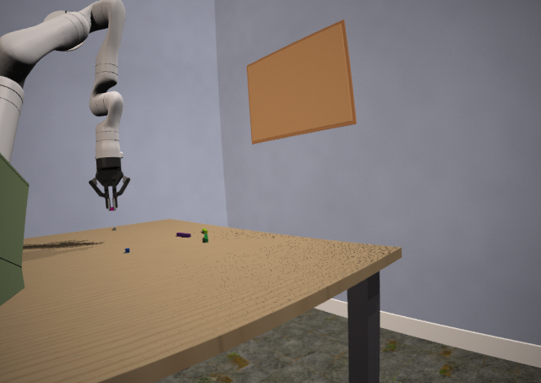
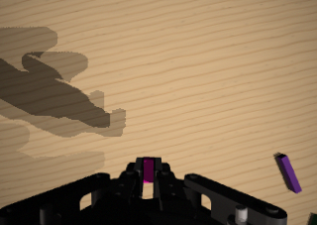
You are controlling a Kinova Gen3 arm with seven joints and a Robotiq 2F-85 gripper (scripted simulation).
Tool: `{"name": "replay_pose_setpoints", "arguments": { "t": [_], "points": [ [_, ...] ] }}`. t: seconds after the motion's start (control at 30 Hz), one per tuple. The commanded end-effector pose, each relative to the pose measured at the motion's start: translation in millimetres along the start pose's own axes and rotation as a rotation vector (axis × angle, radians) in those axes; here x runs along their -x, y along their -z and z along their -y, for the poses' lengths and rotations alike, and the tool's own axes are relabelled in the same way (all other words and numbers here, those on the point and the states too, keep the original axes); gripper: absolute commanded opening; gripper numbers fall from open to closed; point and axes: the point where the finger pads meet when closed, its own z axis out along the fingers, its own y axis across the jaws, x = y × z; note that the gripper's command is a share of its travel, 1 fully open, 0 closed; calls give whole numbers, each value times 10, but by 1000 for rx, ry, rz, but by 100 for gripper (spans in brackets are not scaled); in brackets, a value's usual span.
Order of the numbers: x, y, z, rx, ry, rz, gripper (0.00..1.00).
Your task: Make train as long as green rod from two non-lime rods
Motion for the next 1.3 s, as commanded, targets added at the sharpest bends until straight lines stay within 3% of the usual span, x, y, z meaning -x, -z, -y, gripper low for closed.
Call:
{"name": "replay_pose_setpoints", "arguments": {
  "t": [0.0, 0.47, 0.83, 1.27],
  "points": [
    [-1, -16, 2, 0, 1, 0, 5],
    [0, -351, 5, 0, 1, 0, 5],
    [1, -832, 9, 0, 1, 0, 5],
    [2, -877, 9, 0, 1, 0, 5]
  ]
}}
